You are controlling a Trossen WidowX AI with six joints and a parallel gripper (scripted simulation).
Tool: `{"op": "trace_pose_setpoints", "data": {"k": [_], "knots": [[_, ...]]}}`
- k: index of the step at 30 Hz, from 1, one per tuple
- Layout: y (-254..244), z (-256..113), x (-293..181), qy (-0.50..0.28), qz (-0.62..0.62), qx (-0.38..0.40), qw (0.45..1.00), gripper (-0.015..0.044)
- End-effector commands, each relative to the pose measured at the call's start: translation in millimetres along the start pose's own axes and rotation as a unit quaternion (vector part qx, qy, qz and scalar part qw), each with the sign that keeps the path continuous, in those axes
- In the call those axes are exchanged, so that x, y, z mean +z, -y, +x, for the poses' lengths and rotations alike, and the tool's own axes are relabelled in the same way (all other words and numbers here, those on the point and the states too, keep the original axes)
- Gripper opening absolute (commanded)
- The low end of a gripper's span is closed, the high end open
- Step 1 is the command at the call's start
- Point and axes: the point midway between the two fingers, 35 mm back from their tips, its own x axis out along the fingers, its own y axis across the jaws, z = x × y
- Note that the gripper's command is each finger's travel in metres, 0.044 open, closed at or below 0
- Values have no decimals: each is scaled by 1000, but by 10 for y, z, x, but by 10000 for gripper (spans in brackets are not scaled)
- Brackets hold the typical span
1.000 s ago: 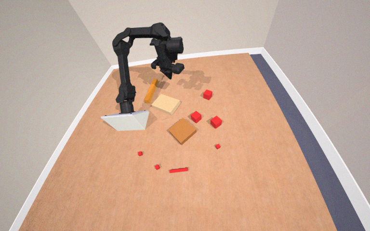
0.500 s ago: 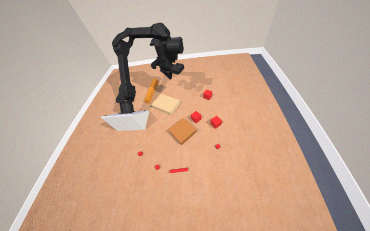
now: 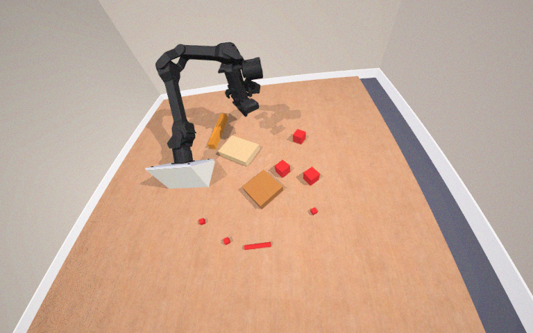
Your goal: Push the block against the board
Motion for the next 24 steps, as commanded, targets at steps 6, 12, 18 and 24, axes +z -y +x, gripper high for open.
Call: {"op": "trace_pose_setpoints", "data": {"k": [6,12,18,24], "knots": [[-233,212,-1,-1,142,2,990,0],[-408,338,-7,0,240,9,971,0],[-451,366,-11,1,264,11,965,0],[-471,891,-10,1,263,12,965,0]]}}
